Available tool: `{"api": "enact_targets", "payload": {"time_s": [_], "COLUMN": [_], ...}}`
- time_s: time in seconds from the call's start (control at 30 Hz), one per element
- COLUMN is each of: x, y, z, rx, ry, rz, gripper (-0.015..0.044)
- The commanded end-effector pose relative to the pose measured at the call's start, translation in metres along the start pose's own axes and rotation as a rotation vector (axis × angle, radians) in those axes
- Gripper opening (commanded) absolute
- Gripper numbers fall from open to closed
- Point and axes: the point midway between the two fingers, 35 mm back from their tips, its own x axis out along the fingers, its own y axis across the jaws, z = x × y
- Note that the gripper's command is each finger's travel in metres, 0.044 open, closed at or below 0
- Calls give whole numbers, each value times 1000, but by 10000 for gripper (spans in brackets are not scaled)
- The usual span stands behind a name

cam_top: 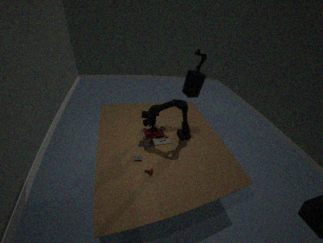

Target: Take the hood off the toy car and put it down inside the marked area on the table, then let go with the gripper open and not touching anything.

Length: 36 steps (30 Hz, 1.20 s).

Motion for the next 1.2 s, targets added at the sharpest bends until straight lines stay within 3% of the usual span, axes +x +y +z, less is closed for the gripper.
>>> {"api": "enact_targets", "payload": {"time_s": [0.0, 1.17], "x": [5, 23], "y": [0, -1], "z": [-2, -2], "rx": [4, 4], "ry": [7, 7], "rz": [-4, -3], "gripper": [440, 440]}}
